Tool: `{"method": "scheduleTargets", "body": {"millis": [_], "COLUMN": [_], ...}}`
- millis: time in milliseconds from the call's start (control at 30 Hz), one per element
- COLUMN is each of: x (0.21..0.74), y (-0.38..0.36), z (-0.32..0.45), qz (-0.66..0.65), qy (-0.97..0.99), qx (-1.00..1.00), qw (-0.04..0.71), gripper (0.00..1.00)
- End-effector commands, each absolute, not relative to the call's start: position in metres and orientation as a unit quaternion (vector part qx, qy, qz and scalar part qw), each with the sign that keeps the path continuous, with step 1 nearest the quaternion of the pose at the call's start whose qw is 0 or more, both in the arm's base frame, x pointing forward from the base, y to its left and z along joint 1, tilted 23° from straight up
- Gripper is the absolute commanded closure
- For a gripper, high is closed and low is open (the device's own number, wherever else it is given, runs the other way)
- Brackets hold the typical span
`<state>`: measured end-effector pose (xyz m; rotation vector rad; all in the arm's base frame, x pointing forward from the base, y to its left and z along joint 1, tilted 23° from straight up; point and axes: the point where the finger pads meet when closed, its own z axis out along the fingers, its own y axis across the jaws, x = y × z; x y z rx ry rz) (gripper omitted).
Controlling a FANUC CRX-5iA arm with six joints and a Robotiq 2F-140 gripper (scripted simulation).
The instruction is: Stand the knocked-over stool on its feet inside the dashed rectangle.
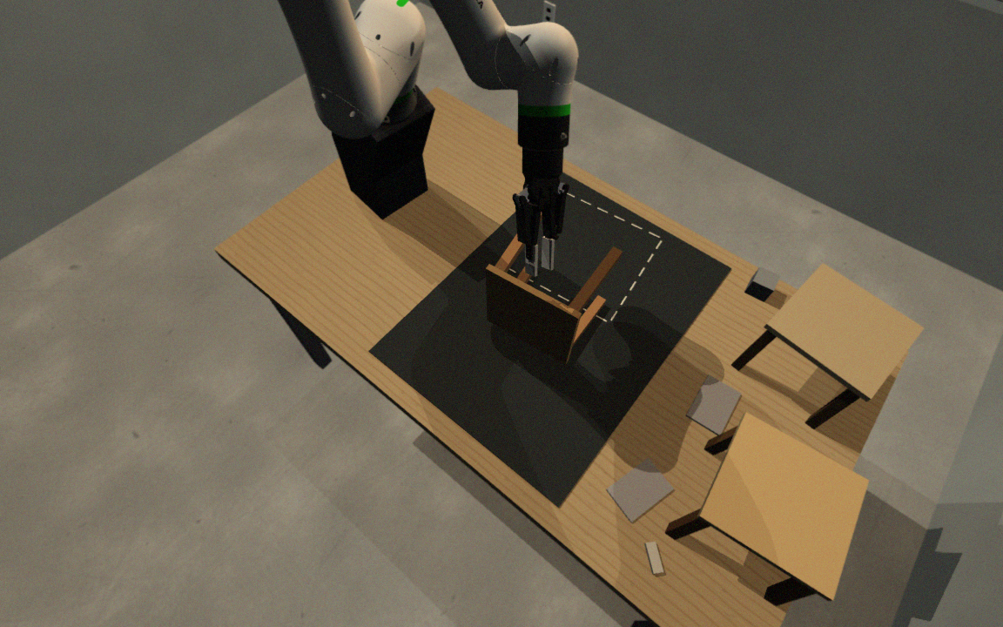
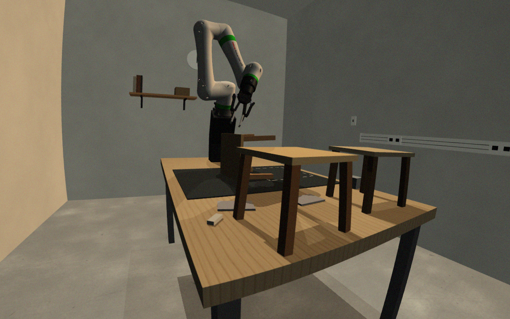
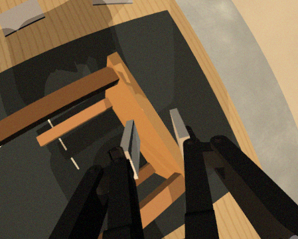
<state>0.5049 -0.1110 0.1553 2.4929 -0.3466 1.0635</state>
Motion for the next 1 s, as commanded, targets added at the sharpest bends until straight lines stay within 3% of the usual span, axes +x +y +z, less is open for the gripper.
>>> {"method": "scheduleTargets", "body": {"millis": [0, 633, 967], "x": [0.511, 0.519, 0.519], "y": [-0.128, -0.144, -0.144], "z": [0.146, 0.149, 0.149], "qz": [0.307, 0.204, 0.199], "qy": [-0.066, 0.035, 0.036], "qx": [0.940, 0.977, 0.979], "qw": [0.132, 0.043, 0.040], "gripper": [0.67, 0.67, 0.67]}}
